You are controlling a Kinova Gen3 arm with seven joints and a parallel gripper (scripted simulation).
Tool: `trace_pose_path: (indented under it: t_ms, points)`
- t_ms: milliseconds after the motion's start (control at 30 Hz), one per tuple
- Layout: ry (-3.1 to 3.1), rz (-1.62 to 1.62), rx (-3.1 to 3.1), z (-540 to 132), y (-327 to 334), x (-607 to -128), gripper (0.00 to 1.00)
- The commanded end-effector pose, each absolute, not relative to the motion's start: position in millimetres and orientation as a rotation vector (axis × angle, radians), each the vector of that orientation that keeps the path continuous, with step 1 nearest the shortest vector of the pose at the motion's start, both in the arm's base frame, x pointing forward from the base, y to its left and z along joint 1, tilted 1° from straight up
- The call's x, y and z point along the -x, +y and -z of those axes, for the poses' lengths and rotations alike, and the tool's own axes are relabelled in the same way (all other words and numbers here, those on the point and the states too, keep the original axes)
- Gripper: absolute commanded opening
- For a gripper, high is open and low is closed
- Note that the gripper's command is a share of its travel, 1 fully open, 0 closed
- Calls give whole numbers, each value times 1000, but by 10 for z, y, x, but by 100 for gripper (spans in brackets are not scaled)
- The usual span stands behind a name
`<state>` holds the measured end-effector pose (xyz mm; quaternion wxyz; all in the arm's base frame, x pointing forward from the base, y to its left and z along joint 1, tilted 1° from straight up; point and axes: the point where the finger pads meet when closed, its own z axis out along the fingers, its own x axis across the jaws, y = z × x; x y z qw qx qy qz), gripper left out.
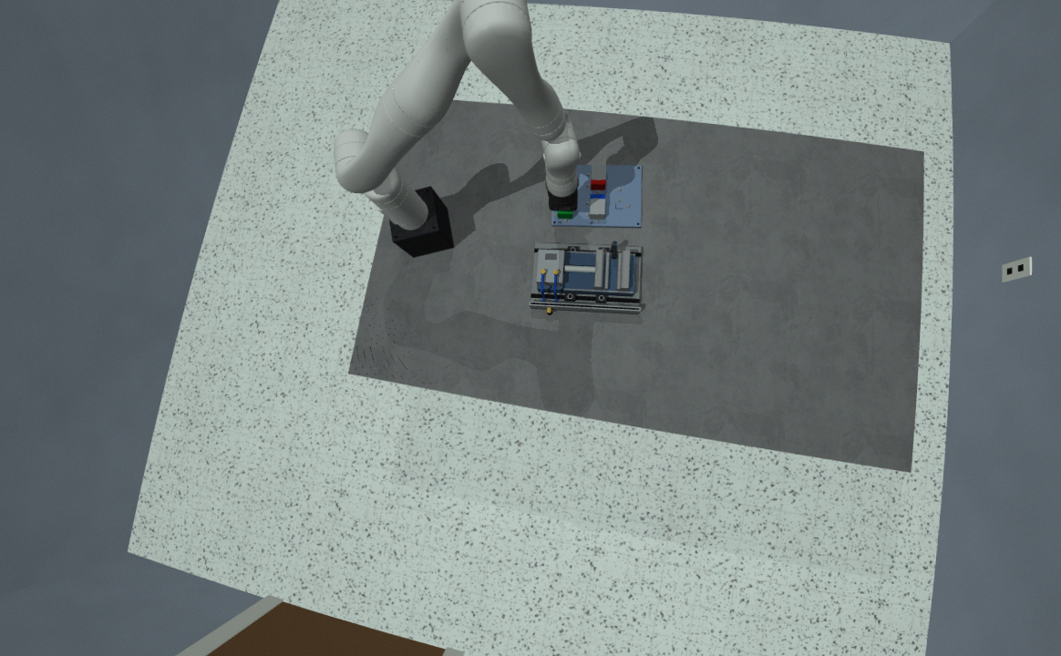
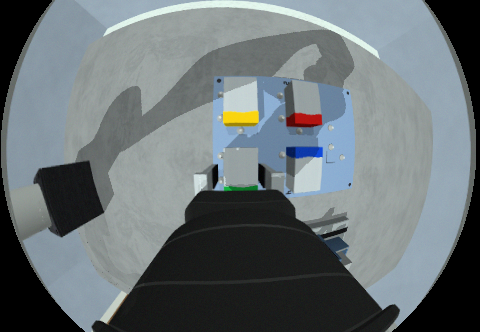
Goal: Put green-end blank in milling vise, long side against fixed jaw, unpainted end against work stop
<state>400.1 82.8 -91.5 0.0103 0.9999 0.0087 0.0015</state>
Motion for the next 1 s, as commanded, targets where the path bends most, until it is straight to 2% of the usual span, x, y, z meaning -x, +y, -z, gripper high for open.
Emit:
trace_pose_path:
  t_ms: [0,967]
  points:
    - [27,-11,-3122,893,832,-4018,100]
    - [27,-10,-3122,842,835,-4032,100]
